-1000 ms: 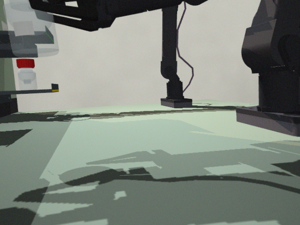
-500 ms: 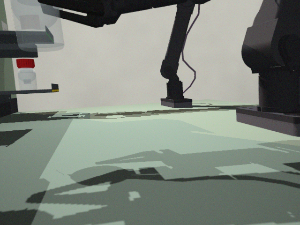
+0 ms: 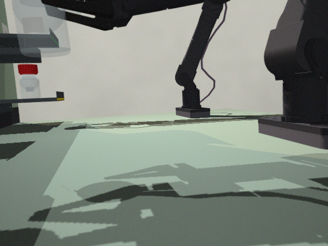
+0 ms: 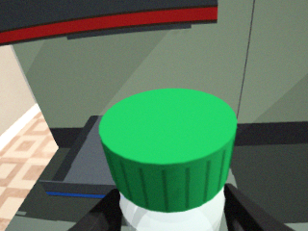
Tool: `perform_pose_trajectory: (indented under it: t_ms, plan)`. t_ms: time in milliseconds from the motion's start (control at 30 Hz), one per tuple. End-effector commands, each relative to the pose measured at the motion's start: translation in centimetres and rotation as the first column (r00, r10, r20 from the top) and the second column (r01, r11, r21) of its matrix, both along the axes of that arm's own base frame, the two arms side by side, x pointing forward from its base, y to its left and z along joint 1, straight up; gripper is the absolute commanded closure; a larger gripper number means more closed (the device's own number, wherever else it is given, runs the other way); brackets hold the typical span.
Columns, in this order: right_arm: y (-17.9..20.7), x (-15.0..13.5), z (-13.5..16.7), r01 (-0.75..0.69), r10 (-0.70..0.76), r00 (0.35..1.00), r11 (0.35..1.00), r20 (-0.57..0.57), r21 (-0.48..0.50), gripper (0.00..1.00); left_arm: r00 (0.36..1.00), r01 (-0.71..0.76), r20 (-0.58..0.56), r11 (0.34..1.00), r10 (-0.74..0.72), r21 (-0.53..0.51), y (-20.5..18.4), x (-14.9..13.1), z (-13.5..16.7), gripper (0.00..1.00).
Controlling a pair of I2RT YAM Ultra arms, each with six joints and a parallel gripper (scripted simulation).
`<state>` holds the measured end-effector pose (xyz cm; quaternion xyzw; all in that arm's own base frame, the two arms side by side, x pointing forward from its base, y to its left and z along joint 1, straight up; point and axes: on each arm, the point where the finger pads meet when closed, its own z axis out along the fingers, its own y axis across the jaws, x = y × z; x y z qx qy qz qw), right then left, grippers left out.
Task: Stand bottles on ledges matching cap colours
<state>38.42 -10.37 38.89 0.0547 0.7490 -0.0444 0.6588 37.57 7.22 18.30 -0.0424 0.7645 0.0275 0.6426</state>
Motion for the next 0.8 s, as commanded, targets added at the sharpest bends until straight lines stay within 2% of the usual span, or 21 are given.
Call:
perform_pose_trajectory:
  t_ms: [0,233,400,533,633,700,767]
  plan:
    - [0.1,-1.1,1.4,-0.008,0.009,0.999,1.0,0.047,-0.025,0.48,0.995,-0.001,0.098,1.0,-0.002,0.031,0.2,-0.1,3.1,0.51]
    - [0.2,-1.1,0.5,-0.016,0.016,0.999,1.0,0.028,-0.018,0.48,0.997,-0.001,0.077,1.0,0.0,0.022,0.1,-0.1,2.5,0.51]
    - [0.2,-1.2,1.0,-0.015,0.016,0.999,1.0,0.039,-0.021,0.48,0.997,0.005,0.077,1.0,-0.007,0.021,-0.1,0.0,2.8,0.51]
    - [0.2,-1.2,1.0,-0.015,0.016,0.999,1.0,0.039,-0.021,0.48,1.0,0.006,-0.011,1.0,-0.006,-0.003,-0.1,-0.3,1.7,0.51]
    - [0.2,-1.2,1.0,-0.015,0.016,0.999,1.0,0.039,-0.021,0.48,0.999,0.005,-0.034,1.0,-0.005,-0.009,-0.1,-0.4,1.8,0.51]
    - [0.2,-1.2,1.0,-0.015,0.016,0.999,1.0,0.039,-0.021,0.48,0.997,-0.017,-0.072,1.0,0.016,-0.015,0.2,-0.7,3.2,0.51]
    - [0.2,-1.1,1.6,-0.015,0.017,0.998,0.999,0.062,-0.03,0.48,0.995,-0.096,-0.003,0.995,0.096,0.002,1.1,-0.4,6.9,0.51]
